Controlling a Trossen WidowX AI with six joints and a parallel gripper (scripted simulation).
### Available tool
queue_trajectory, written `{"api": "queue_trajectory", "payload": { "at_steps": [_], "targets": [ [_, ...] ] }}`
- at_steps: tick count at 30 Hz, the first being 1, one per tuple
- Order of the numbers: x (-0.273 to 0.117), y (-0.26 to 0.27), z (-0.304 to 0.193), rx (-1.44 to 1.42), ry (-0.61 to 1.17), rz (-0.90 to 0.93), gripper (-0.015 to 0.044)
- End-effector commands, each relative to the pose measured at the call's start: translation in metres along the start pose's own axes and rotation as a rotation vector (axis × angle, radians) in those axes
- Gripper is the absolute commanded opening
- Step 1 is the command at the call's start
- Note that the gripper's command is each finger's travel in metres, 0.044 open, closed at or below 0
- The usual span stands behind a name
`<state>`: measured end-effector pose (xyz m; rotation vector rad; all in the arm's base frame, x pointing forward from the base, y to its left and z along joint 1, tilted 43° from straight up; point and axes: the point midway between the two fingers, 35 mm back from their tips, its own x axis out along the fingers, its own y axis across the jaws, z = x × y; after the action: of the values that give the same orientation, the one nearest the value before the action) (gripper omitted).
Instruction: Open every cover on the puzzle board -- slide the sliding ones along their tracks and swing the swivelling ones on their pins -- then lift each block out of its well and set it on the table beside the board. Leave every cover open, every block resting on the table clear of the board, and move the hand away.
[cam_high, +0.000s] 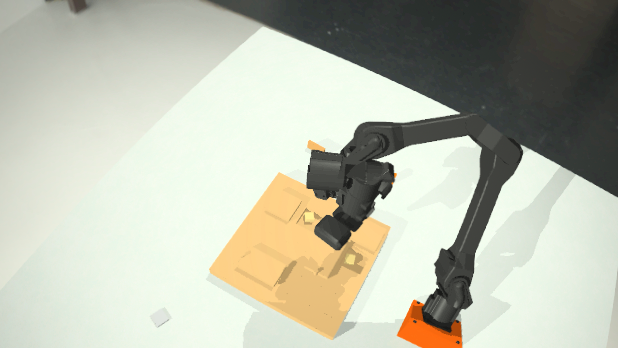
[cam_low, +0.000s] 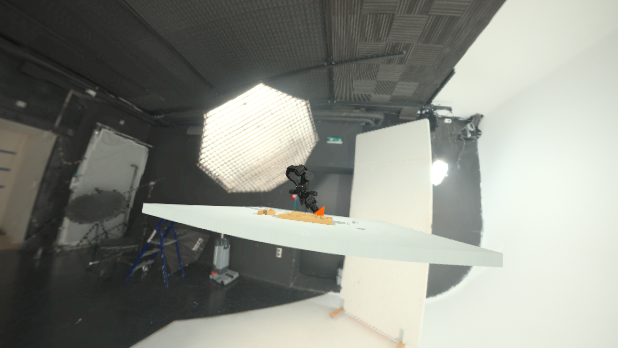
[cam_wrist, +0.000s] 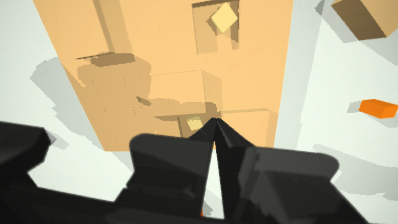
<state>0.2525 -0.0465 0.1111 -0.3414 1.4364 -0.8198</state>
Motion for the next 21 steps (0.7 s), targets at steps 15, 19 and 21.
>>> {"api": "queue_trajectory", "payload": {
  "at_steps": [15, 19, 21],
  "targets": [
    [-0.002, 0.034, 0.043, -1.597, 0.012, 0.006, 0.0000],
    [-0.002, 0.036, 0.045, -1.758, 0.012, 0.008, 0.0000],
    [-0.002, 0.036, 0.045, -1.759, 0.012, 0.008, 0.0000]
  ]
}}
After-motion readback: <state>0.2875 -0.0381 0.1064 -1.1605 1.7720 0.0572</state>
